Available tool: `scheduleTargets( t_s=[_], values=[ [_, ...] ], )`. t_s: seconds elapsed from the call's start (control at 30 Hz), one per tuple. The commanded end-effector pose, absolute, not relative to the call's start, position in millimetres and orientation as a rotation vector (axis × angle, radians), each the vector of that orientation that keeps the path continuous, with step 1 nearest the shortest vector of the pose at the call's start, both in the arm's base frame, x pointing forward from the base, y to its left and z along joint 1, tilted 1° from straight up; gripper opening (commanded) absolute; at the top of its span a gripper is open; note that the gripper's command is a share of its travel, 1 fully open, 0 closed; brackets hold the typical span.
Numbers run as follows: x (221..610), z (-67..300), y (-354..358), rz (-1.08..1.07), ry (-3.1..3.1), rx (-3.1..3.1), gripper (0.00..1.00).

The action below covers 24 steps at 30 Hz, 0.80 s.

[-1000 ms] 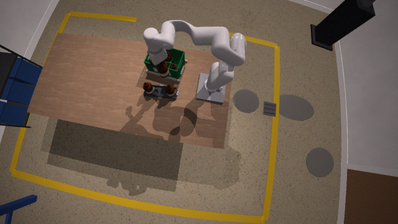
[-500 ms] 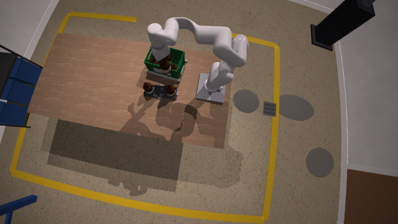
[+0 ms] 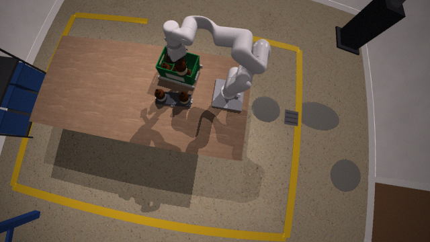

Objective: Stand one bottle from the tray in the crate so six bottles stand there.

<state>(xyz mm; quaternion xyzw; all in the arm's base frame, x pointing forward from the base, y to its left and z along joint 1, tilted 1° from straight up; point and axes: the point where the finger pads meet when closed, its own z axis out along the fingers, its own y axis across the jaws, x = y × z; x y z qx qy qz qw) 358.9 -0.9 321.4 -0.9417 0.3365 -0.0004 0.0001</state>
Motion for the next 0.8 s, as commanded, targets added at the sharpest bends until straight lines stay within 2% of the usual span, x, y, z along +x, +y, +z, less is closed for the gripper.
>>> scheduleTargets(
  t_s=[0.0,0.77],
  values=[
    [357,323,-11,-0.008,1.057,-2.957,0.00],
    [344,324,-54,-0.012,1.057,-2.957,0.00]
  ],
)
